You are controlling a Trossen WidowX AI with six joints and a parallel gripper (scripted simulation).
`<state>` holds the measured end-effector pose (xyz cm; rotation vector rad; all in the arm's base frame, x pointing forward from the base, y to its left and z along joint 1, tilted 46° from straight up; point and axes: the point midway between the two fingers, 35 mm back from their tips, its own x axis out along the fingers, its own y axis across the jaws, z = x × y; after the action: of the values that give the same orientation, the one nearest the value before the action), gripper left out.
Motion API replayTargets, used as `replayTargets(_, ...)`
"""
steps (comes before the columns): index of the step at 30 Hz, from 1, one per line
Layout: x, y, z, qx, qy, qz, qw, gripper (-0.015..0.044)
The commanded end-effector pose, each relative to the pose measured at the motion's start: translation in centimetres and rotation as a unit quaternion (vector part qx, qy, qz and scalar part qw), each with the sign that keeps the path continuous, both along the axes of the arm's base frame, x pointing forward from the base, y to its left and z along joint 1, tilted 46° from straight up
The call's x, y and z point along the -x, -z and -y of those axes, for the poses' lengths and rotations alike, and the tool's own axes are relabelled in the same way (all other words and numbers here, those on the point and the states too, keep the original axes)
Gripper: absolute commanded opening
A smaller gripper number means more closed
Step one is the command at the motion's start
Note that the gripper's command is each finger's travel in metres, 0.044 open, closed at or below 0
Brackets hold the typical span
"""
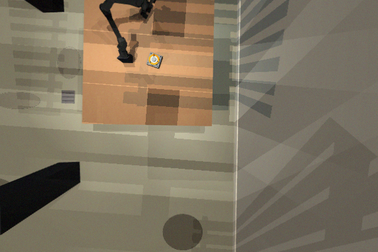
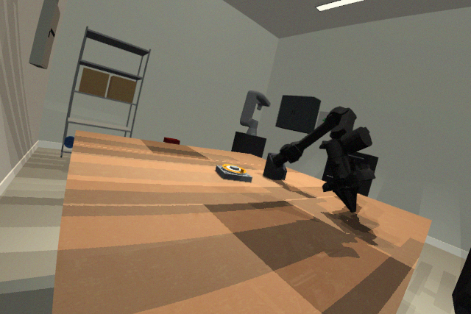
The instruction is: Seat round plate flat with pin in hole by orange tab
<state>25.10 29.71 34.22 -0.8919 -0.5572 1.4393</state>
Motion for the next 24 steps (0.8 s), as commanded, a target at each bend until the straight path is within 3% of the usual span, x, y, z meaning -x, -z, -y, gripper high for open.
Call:
replayTargets(1,-5.1,3.8,4.2,0.038,0.1,-0.123,0.987,0.0)
replayTargets(11,-10.5,13.3,13.5,0.079,0.27,-0.389,0.877,0.0)
replayTargets(17,-10.5,20.4,21.3,0.076,0.378,-0.584,0.714,0.0)
replayTargets(19,-10.2,21.2,22.4,0.073,0.389,-0.611,0.686,0.0)
replayTargets(24,-6.6,26.2,28.6,0.041,0.436,-0.769,0.466,0.0)
